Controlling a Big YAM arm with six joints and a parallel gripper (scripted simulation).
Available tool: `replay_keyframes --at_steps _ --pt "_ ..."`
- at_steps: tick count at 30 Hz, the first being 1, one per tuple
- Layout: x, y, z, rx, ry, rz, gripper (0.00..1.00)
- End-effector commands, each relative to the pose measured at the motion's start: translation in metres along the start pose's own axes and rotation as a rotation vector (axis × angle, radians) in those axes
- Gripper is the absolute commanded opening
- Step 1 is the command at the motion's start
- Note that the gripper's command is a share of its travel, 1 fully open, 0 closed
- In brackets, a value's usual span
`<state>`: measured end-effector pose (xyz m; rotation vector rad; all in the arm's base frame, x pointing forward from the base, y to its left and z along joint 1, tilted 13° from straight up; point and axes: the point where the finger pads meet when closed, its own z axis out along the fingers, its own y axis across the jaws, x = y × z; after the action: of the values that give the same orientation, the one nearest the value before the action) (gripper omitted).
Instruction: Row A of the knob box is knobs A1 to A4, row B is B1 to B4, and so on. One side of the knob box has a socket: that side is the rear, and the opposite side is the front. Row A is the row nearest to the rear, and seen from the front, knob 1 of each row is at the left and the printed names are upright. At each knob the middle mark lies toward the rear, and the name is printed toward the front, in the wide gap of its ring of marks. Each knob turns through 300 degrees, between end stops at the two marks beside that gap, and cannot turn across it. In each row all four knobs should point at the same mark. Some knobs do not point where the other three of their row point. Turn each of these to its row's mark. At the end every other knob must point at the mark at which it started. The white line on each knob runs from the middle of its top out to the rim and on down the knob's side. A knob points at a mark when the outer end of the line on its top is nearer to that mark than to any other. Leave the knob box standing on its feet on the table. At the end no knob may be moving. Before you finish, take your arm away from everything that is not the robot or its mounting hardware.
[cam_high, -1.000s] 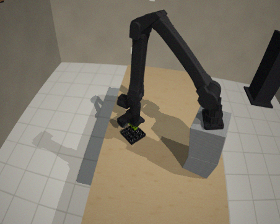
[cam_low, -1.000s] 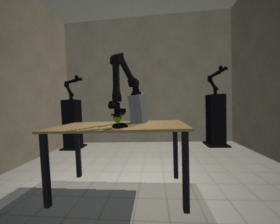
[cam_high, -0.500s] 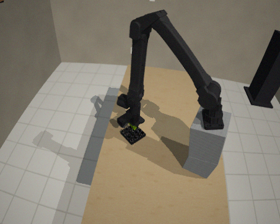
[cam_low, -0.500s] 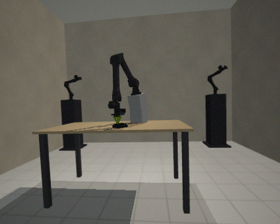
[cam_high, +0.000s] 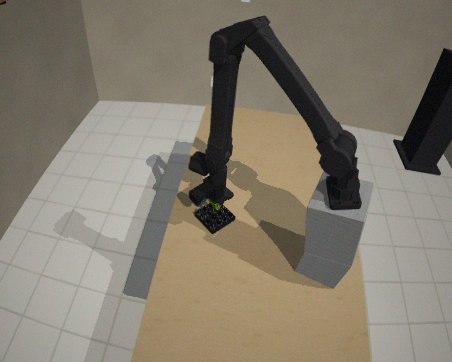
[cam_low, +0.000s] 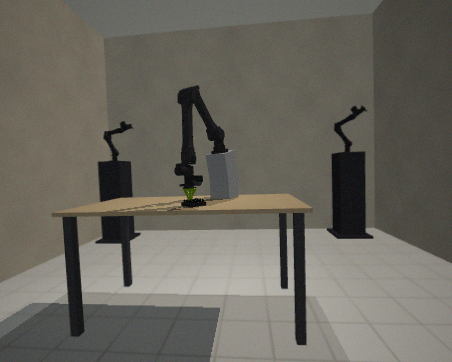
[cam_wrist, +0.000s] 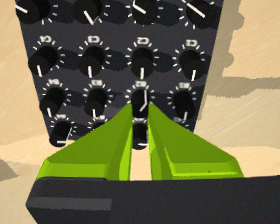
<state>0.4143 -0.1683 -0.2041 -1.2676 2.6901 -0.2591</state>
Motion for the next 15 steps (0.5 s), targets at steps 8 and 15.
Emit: replay_keyframes --at_steps 8,15 --pt "-0.004 0.0038 0.0052 -0.007 -0.003 0.004 0.08" --pt "-0.004 0.0038 0.0052 -0.007 -0.003 0.015 0.08"
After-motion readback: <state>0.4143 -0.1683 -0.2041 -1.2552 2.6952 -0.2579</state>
